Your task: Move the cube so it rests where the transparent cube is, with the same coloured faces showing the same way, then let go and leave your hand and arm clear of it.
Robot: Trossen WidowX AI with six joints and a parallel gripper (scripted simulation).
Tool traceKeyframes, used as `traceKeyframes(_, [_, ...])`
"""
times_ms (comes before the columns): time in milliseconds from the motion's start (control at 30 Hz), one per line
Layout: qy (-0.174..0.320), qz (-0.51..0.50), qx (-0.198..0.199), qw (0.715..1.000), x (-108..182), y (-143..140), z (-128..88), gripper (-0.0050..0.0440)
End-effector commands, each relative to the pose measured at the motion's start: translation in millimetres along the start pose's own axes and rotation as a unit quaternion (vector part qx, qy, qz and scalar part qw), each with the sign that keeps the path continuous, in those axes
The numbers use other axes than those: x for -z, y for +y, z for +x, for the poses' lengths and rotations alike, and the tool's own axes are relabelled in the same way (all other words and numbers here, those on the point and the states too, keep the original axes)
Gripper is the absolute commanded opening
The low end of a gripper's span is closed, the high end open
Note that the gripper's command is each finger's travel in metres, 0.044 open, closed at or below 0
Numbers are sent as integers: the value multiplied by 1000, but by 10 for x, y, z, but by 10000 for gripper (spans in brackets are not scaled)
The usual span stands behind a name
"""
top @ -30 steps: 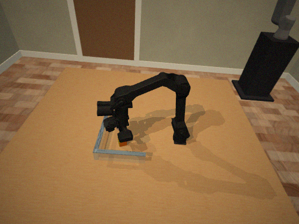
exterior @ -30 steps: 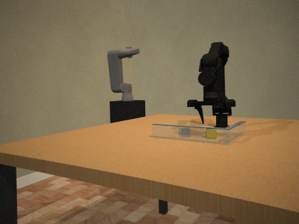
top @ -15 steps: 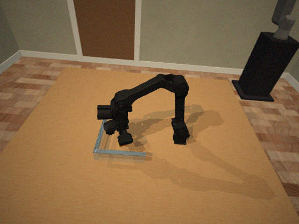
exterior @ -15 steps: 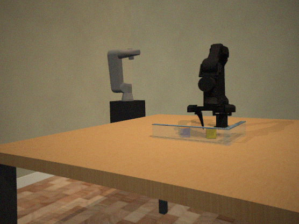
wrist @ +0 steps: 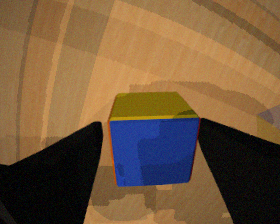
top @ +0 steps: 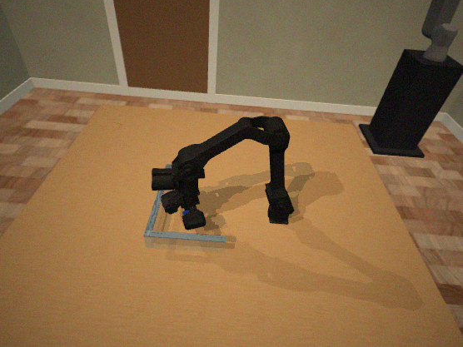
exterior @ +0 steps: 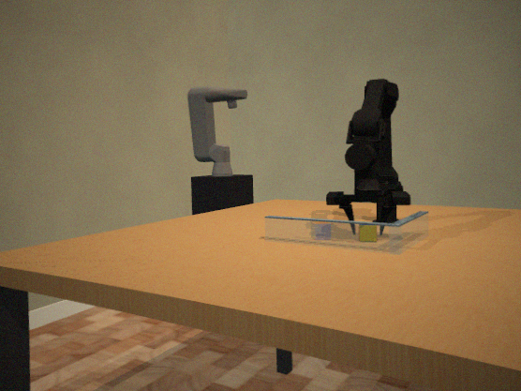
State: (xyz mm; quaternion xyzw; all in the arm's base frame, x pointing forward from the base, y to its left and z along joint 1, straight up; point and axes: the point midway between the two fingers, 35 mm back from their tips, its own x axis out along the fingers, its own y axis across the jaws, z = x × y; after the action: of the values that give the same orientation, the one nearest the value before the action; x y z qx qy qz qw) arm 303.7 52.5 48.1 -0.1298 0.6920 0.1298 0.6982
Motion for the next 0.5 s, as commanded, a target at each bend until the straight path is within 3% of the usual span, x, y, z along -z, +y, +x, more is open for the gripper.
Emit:
traceKeyframes(0, [-9,0,2,1000,-21,-5,-3,256])
traceKeyframes(467, [-9,0,2,1000,-21,-5,-3,176])
